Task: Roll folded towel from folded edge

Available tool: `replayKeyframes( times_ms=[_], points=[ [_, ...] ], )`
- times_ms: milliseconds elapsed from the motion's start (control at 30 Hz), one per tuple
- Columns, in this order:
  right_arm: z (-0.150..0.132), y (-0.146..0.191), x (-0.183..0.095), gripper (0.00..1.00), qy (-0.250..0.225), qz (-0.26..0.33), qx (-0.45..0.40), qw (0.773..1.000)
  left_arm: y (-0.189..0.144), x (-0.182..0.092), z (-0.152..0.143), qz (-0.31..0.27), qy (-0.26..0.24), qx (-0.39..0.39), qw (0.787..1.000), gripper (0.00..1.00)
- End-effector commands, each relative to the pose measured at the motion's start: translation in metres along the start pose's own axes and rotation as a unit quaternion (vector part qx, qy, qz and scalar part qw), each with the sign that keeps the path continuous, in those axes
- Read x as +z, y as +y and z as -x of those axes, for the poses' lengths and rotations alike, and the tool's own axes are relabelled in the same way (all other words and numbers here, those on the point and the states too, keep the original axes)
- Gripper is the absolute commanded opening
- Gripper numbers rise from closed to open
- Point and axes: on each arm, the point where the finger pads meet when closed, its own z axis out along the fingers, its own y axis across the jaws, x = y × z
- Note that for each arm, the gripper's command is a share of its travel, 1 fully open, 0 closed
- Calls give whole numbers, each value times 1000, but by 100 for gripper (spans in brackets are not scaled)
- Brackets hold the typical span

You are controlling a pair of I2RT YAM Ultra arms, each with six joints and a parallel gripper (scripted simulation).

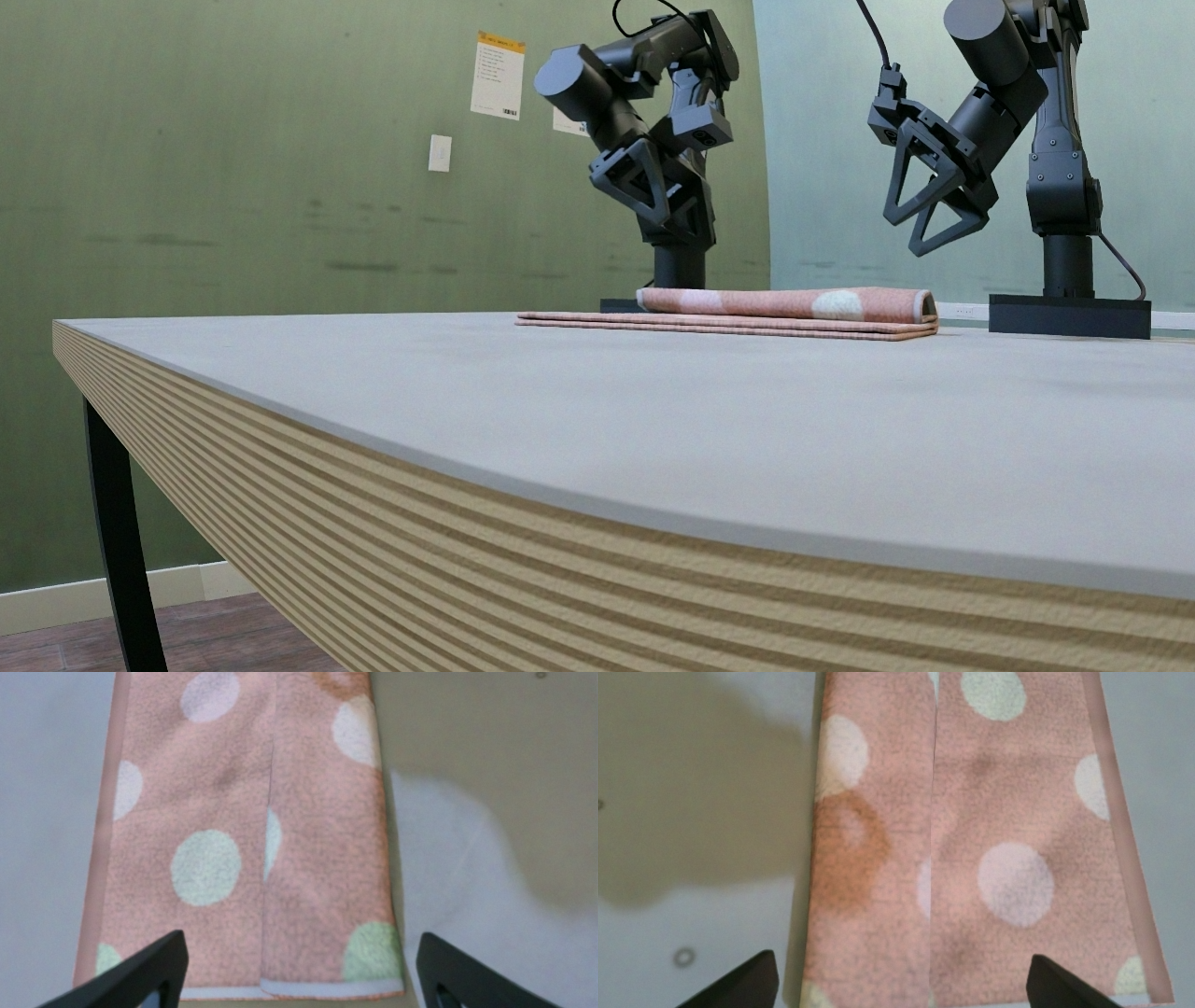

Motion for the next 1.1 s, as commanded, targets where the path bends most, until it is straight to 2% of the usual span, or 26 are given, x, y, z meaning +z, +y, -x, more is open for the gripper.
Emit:
replayKeyframes(
  times_ms=[0, 600, 1067],
  points=[
    [5, -3, 4, 82, 1, -27, -2, 1000, 3, 2, 5, 21, -2, 14, 1000, 82],
    [14, 0, 11, 98, 2, -55, -18, 998, 4, 8, 10, 41, -3, 39, 998, 98],
    [14, 0, 11, 98, 2, -55, -18, 998, -1, 25, -4, 41, -3, 39, 998, 98]
  ],
)
